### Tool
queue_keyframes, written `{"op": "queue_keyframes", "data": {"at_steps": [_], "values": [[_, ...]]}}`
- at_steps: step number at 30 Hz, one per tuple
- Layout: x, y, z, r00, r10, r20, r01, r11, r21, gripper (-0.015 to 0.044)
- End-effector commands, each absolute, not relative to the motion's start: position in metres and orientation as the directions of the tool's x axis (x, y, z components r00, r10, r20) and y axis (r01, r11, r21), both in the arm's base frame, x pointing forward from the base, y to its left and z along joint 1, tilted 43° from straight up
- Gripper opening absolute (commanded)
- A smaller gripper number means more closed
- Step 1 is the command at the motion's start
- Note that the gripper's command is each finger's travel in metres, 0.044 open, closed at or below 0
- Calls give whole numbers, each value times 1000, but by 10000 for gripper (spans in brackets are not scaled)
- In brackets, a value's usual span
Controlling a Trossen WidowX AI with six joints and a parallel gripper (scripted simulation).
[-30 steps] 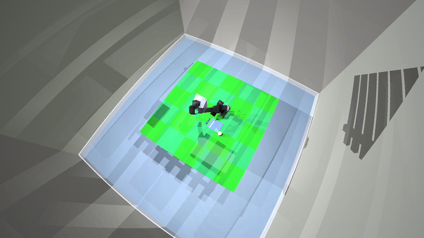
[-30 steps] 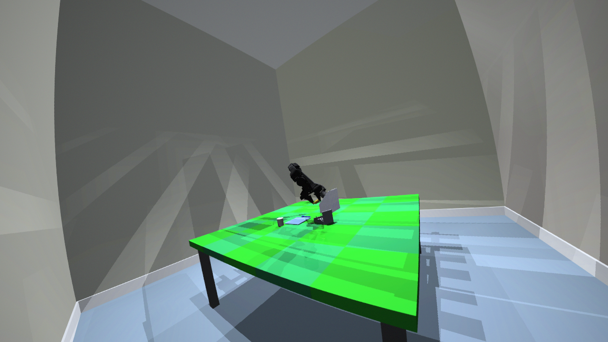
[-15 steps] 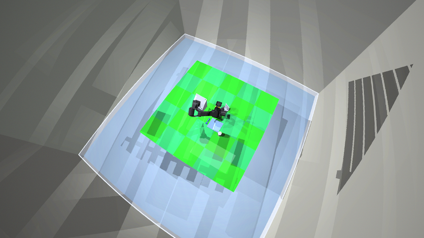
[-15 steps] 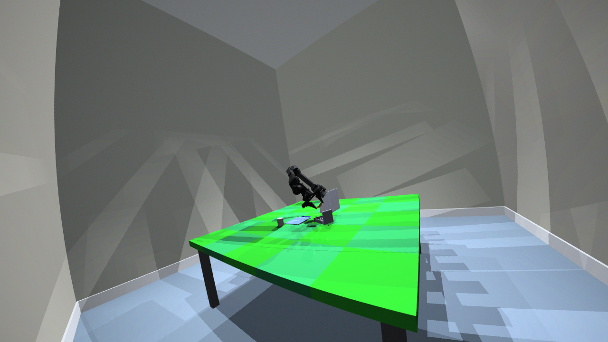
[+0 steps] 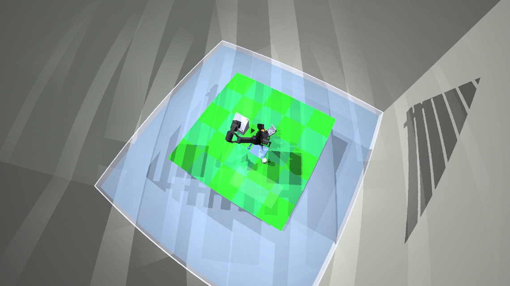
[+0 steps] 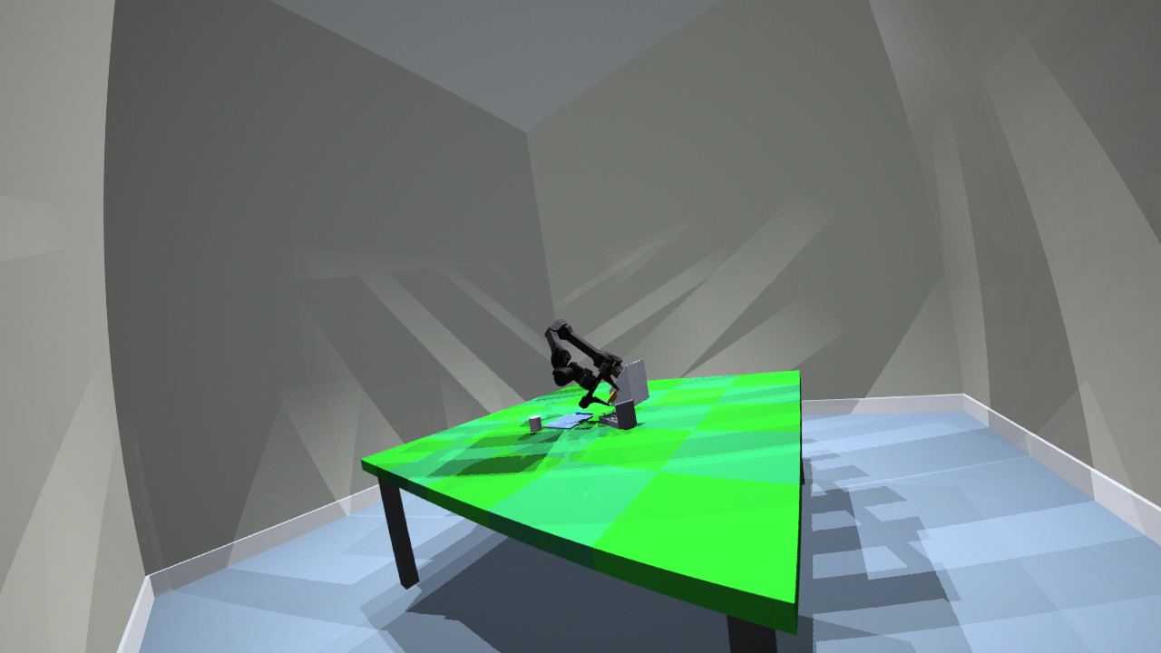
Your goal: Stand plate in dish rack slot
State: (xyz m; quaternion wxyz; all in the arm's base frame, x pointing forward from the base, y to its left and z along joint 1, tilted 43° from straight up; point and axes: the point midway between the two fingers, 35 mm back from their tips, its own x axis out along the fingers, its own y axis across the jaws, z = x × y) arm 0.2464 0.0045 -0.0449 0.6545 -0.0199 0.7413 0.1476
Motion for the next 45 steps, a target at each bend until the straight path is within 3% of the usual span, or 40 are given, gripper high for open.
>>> {"op": "queue_keyframes", "data": {"at_steps": [1, 11, 21, 34, 45], "values": [[247, 3, -49, -98, 229, -968, -304, 920, 249, 0], [248, -5, -55, 20, 351, -936, -491, 819, 297, 0], [249, -14, -57, 157, 443, -882, -669, 705, 235, 0], [248, -27, -53, 347, 516, -783, -829, 559, 2, 0], [244, -38, -44, 501, 537, -679, -853, 439, -282, 0]]}}
